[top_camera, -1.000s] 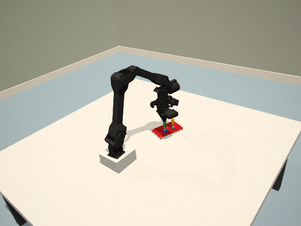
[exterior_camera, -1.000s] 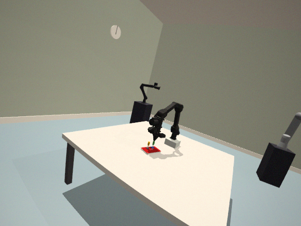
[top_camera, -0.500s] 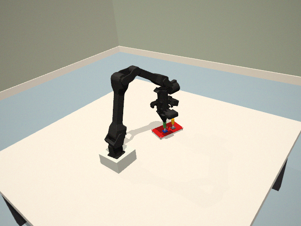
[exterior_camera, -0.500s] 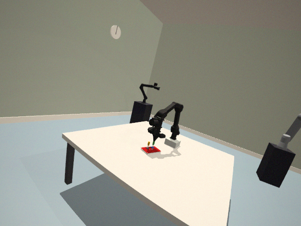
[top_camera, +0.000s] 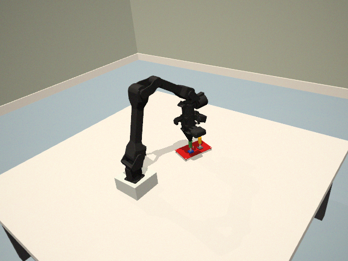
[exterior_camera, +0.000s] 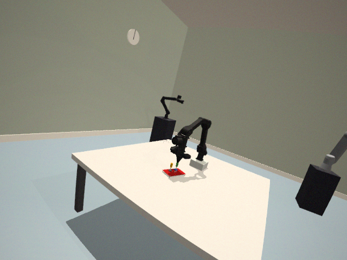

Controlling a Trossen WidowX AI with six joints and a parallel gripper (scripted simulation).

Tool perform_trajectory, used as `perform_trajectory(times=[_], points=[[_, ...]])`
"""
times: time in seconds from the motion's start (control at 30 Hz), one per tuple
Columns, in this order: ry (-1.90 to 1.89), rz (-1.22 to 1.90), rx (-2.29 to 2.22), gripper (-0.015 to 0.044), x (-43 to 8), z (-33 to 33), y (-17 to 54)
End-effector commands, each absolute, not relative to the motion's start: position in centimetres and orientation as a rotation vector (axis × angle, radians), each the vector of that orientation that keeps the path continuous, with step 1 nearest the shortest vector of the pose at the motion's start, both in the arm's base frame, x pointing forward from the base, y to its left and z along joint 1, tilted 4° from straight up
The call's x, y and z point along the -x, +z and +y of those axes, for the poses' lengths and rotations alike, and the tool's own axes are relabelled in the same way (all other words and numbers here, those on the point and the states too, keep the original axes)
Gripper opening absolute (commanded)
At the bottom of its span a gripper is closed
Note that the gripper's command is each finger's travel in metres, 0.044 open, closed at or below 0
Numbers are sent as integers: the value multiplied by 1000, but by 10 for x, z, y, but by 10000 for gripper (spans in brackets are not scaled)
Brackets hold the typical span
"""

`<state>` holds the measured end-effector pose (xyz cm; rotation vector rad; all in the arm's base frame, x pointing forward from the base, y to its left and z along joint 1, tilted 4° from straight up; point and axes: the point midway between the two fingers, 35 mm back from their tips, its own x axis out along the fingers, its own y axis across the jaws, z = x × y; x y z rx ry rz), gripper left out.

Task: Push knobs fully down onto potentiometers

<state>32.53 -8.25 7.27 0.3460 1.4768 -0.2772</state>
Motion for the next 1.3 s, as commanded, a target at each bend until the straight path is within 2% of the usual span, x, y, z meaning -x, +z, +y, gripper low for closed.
perform_trajectory(times=[0.0, 1.27], points=[[-277, 1477, -351, 0, -326, -82, 68], [-277, 1477, -351, 0, -327, -81, 57]])
